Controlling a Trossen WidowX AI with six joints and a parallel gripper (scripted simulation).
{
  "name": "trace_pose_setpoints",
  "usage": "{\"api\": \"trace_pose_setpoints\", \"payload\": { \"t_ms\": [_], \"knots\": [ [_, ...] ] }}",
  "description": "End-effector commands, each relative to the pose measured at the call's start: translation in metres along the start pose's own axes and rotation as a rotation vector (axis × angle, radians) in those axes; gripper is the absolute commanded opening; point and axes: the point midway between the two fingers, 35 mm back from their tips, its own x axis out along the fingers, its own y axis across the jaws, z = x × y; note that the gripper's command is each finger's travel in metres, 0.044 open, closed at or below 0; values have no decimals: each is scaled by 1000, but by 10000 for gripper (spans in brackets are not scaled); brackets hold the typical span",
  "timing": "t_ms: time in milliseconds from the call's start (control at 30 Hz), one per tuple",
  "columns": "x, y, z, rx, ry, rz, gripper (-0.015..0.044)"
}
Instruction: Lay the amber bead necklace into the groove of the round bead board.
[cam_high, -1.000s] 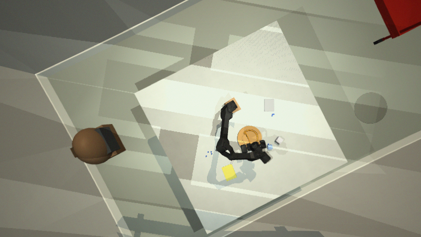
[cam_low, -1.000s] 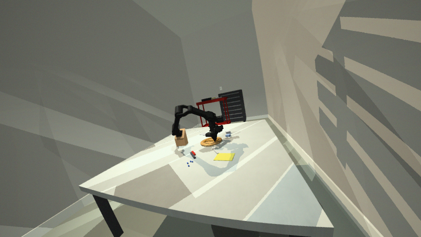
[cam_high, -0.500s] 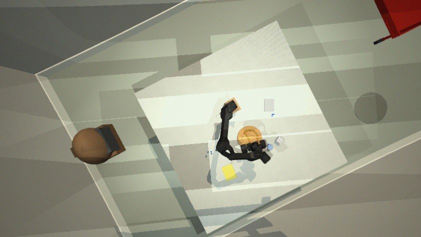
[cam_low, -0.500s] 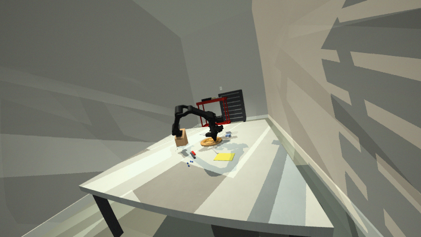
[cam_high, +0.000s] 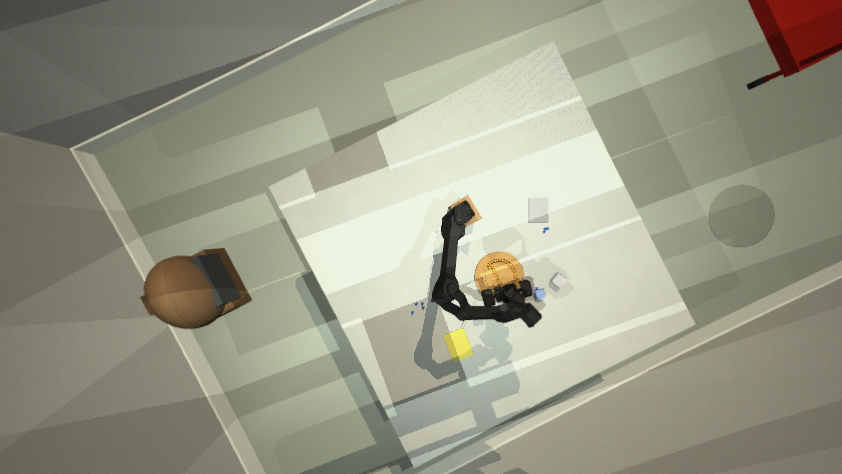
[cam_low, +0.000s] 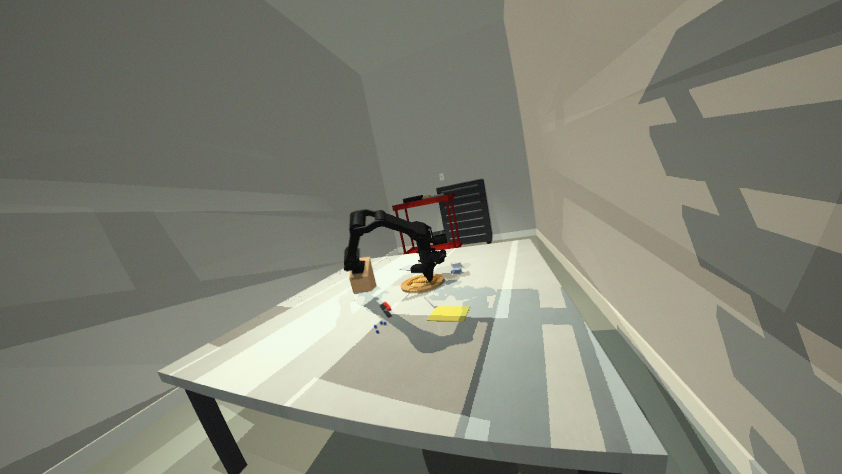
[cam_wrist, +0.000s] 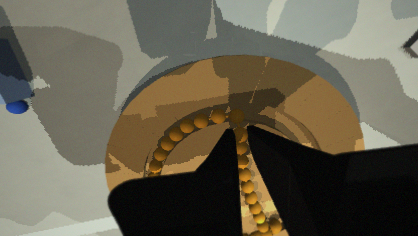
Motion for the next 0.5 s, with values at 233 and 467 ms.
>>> {"api": "trace_pose_setpoints", "payload": {
  "t_ms": [233, 467],
  "knots": [
    [-3, -11, 10, 0, -6, -3, 0],
    [-3, -12, 10, 0, -6, -3, 0]
  ]
}}
